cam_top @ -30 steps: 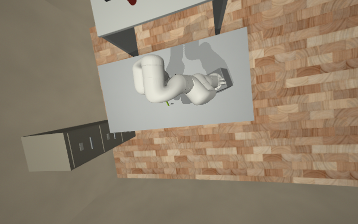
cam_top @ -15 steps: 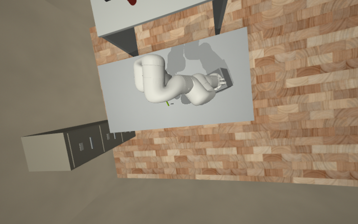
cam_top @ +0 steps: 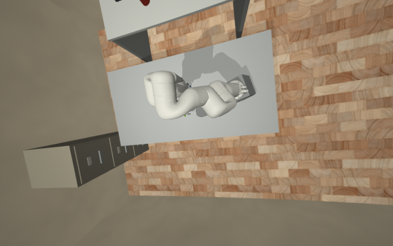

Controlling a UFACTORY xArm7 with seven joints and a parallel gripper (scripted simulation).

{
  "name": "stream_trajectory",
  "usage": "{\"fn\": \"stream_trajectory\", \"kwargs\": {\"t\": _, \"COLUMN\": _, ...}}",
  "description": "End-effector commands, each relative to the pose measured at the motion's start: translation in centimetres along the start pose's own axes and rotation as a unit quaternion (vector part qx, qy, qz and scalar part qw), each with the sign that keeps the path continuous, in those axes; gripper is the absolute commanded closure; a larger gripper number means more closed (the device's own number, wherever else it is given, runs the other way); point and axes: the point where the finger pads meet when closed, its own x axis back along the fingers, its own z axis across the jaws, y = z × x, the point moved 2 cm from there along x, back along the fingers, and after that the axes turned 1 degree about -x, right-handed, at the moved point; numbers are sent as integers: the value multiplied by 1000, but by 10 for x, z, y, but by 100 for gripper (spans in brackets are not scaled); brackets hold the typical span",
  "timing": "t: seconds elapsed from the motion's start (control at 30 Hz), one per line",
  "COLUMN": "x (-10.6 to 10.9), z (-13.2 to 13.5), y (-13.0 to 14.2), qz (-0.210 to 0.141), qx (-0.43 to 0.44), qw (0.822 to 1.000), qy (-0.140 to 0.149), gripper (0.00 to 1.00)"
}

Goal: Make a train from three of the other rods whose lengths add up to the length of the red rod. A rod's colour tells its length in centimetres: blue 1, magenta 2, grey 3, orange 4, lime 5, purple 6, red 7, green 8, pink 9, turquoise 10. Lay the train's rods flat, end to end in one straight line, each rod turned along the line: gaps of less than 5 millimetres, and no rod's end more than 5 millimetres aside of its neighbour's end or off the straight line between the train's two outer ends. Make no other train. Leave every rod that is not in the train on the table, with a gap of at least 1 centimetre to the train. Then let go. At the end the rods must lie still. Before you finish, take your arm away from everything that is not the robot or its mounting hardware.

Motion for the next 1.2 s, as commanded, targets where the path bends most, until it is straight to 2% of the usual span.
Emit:
{"fn": "stream_trajectory", "kwargs": {"t": 0.0, "x": -23, "z": 2, "y": 0, "qz": 7, "qx": 0, "qw": 1000, "qy": 3, "gripper": 96}}
{"fn": "stream_trajectory", "kwargs": {"t": 0.2, "x": -48, "z": 2, "y": -1, "qz": 7, "qx": 0, "qw": 1000, "qy": 3, "gripper": 96}}
{"fn": "stream_trajectory", "kwargs": {"t": 0.47, "x": -63, "z": 2, "y": -1, "qz": 7, "qx": 0, "qw": 1000, "qy": 3, "gripper": 96}}
{"fn": "stream_trajectory", "kwargs": {"t": 1.17, "x": -65, "z": 2, "y": -1, "qz": 7, "qx": 0, "qw": 1000, "qy": 3, "gripper": 96}}
